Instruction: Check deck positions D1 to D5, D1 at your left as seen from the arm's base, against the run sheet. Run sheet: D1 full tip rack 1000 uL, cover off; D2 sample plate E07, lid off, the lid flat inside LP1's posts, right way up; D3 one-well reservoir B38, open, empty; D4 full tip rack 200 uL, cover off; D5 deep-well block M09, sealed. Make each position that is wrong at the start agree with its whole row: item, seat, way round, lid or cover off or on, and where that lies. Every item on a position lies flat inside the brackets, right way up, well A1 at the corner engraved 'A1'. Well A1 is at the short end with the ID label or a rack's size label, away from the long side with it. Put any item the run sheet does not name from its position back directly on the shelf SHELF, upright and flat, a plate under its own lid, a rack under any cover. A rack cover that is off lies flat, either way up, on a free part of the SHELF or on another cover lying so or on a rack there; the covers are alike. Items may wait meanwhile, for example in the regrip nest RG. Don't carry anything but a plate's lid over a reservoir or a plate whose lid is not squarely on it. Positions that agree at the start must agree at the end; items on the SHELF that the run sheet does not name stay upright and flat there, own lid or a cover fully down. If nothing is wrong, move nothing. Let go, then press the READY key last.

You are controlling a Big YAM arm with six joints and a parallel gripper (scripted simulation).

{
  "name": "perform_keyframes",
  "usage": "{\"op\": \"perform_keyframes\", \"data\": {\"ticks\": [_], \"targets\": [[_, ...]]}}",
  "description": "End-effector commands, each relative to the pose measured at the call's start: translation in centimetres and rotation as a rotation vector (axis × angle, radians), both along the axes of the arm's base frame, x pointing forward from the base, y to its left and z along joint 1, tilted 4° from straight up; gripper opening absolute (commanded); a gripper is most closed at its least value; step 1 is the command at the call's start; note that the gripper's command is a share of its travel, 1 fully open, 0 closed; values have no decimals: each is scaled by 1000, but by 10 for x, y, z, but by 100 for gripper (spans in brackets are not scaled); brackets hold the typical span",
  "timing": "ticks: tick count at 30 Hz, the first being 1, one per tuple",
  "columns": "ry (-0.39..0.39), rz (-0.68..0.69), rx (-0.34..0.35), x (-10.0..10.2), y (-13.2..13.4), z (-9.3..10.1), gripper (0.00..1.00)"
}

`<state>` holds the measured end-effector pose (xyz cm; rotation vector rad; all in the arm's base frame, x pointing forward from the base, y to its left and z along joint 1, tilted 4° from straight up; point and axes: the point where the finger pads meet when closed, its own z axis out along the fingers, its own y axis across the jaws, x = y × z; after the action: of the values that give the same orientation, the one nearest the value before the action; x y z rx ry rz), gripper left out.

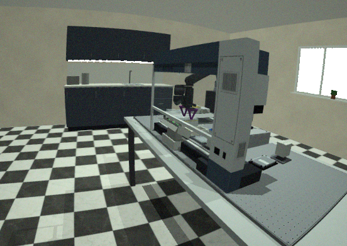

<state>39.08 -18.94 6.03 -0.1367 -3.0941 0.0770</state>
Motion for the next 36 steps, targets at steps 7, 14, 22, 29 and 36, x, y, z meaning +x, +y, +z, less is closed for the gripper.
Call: {"op": "perform_keyframes", "data": {"ticks": [7, 14, 22, 29, 36], "targets": [[-19, -1, -7, 4, -7, -12, 100], [-27, -1, -11, 7, -9, -20, 100], [-49, 1, -22, 15, -8, -6, 100], [-49, 1, -22, 15, -8, -6, 0], [-49, 1, -22, 15, -8, -6, 0]]}}
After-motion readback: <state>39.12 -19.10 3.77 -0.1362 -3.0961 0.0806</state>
